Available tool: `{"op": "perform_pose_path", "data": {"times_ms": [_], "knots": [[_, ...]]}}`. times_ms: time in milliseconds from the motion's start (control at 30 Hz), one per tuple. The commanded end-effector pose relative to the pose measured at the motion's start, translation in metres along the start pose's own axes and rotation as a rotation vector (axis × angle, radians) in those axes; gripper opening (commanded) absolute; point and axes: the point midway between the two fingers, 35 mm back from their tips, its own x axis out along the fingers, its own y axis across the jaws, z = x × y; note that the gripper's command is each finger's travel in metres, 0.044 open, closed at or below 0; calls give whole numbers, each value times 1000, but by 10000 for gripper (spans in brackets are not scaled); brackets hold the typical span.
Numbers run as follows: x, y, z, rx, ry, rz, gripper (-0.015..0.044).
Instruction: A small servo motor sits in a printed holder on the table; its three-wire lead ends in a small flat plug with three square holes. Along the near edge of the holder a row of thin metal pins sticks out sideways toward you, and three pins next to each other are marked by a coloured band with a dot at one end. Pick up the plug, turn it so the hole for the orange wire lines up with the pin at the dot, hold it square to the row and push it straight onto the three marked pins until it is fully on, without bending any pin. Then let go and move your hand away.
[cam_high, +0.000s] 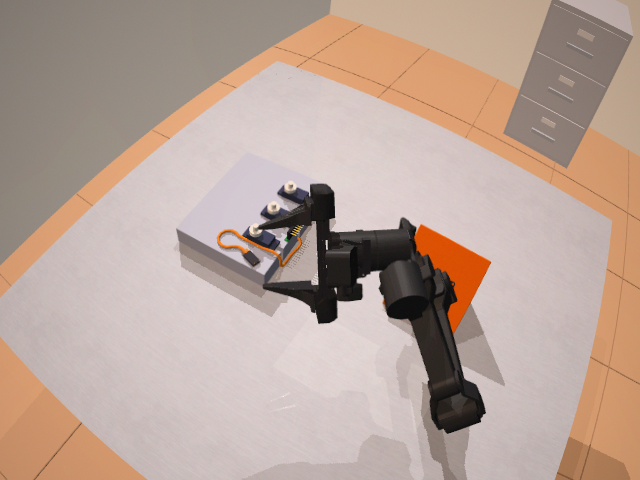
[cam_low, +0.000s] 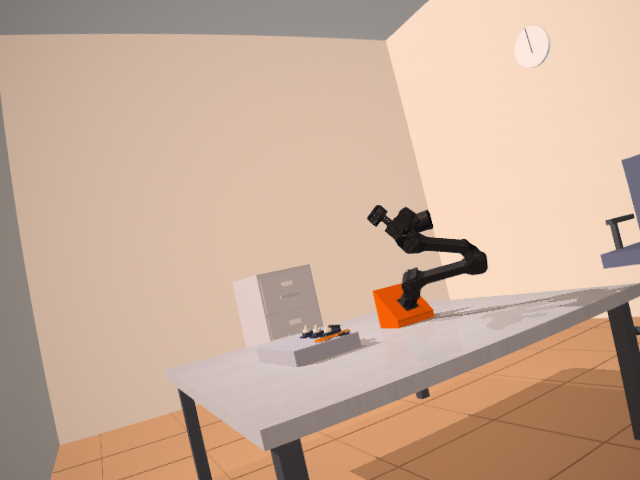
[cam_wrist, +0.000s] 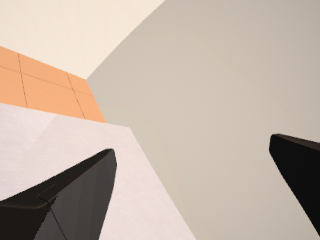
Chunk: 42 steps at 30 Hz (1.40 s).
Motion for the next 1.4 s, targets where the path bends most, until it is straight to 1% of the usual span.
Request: {"op": "perform_pose_path", "data": {"times_ms": [0, 333, 533, 767, 1067, 1367], "knots": [[0, 0, 0, 2, -2, -2, 374], [16, -15, -1, 73, -44, -75, 115], [30, -26, -9, 130, -43, -148, 115], [46, -33, -26, 182, 2, -230, 115], [64, -32, -55, 213, 122, -319, 115], [75, -20, -87, 185, 295, -385, 115]]}}
